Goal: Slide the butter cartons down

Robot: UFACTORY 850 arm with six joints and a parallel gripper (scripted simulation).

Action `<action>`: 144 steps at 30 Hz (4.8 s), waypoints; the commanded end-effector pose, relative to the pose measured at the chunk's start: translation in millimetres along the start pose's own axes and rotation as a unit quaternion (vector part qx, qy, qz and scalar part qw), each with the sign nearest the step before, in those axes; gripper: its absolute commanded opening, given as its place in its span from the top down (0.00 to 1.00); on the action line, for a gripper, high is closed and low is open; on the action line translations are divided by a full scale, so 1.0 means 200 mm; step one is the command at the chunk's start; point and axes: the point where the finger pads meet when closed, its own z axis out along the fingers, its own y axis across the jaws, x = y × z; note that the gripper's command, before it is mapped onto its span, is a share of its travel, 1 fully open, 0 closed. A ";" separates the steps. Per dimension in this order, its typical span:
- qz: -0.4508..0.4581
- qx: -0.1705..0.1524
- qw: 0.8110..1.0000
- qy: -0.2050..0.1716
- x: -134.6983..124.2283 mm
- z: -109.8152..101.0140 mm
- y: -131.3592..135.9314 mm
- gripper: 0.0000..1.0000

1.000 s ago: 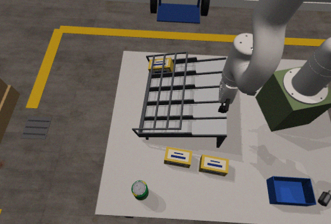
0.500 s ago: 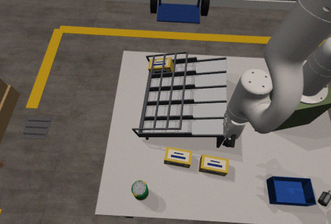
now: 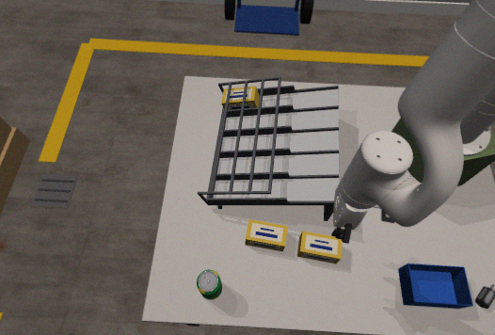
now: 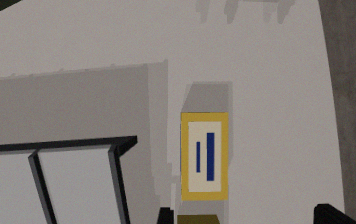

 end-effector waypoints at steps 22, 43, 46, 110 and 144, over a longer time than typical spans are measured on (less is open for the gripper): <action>0.001 0.003 1.000 -0.003 0.00 0.30 0.00 0.10; 0.001 0.004 1.000 -0.002 0.00 0.47 0.00 0.10; 0.001 0.004 1.000 -0.002 0.00 0.53 0.00 0.10; 0.001 0.004 1.000 -0.002 -0.01 1.31 -0.01 0.10; 0.001 0.004 1.000 -0.002 -0.01 1.31 -0.01 1.00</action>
